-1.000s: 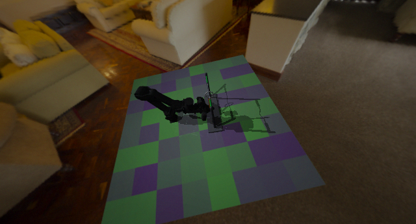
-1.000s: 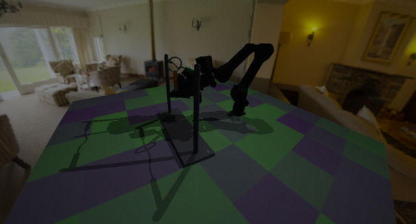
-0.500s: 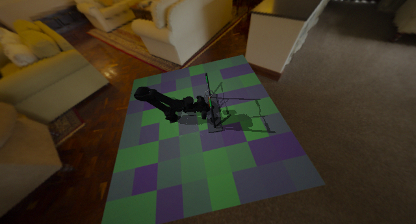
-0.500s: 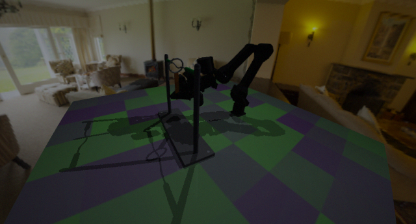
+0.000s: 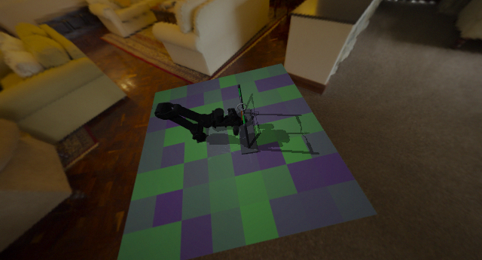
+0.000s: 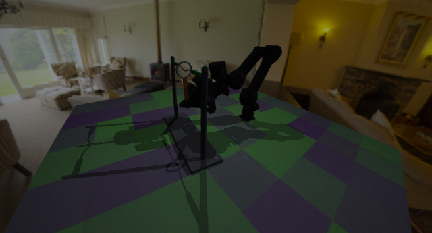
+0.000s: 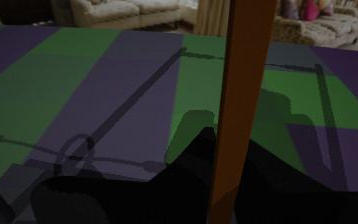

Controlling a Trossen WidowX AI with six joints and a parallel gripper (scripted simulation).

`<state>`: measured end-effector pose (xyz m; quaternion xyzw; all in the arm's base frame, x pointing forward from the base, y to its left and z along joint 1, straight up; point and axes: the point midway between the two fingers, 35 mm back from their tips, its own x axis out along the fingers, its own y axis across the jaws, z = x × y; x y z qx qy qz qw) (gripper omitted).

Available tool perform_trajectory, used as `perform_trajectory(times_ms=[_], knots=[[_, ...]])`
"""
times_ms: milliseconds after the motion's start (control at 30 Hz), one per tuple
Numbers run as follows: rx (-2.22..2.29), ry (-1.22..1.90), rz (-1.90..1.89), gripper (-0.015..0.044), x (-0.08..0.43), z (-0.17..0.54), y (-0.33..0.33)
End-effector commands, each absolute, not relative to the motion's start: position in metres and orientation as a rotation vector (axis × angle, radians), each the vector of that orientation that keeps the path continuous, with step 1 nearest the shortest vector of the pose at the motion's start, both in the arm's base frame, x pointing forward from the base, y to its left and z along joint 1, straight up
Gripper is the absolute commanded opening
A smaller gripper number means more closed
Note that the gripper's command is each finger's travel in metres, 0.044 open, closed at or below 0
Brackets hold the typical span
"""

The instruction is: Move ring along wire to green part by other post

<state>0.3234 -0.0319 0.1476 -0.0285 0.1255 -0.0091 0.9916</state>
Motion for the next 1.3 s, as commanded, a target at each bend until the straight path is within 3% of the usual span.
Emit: perform_trajectory(times_ms=[0, 1267], knots=[[0.005, 0.249, -0.023, -0.0150, 0.324, 0.146, -0.021], [0.190, 0.228, 0.001, -0.0150, 0.331, 0.156, 0.040]])
